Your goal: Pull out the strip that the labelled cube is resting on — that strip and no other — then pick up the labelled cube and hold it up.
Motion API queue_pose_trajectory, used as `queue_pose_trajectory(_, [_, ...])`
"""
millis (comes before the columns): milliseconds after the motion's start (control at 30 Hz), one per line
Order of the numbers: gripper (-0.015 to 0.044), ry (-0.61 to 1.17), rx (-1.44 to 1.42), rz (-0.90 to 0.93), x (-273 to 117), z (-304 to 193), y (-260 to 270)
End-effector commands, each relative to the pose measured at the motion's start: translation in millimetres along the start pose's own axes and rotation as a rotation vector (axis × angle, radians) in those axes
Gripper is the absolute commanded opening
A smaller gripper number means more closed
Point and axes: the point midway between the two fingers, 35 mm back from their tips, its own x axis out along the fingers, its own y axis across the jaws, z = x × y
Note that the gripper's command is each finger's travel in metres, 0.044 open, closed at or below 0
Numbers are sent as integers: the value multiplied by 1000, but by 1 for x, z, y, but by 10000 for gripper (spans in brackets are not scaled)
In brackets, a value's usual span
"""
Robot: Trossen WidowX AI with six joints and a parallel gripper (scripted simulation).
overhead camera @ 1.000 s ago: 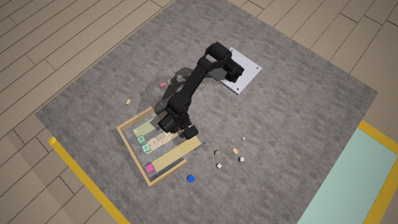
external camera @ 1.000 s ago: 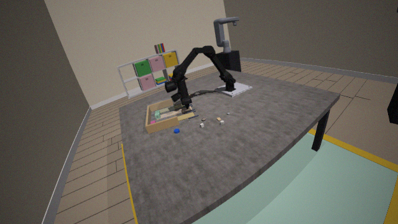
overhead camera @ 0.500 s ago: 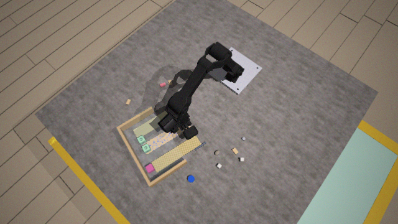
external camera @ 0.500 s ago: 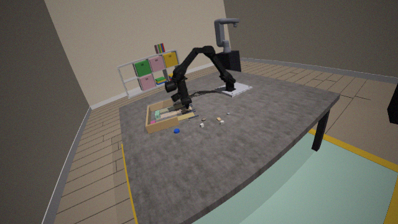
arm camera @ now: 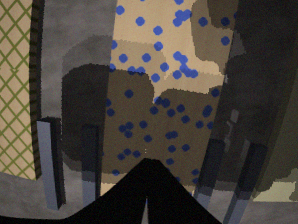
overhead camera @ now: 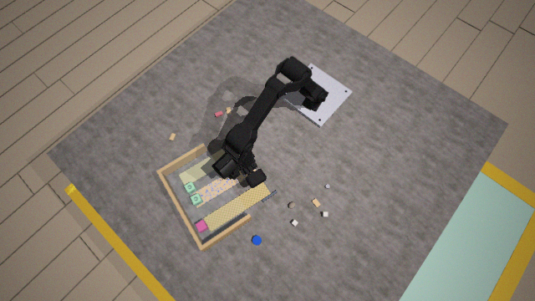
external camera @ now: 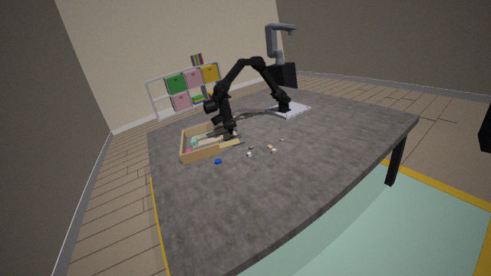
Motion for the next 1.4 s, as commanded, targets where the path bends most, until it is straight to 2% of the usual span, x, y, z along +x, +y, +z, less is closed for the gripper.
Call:
queue_pose_trajectory(0, [0, 2, 5, -5, 4, 1, 0])
queue_pose_trajectory(333, [0, 2, 5, -5, 5, -1, 0])
queue_pose_trajectory(1367, [0, 5, 5, -5, 6, -48, -1])
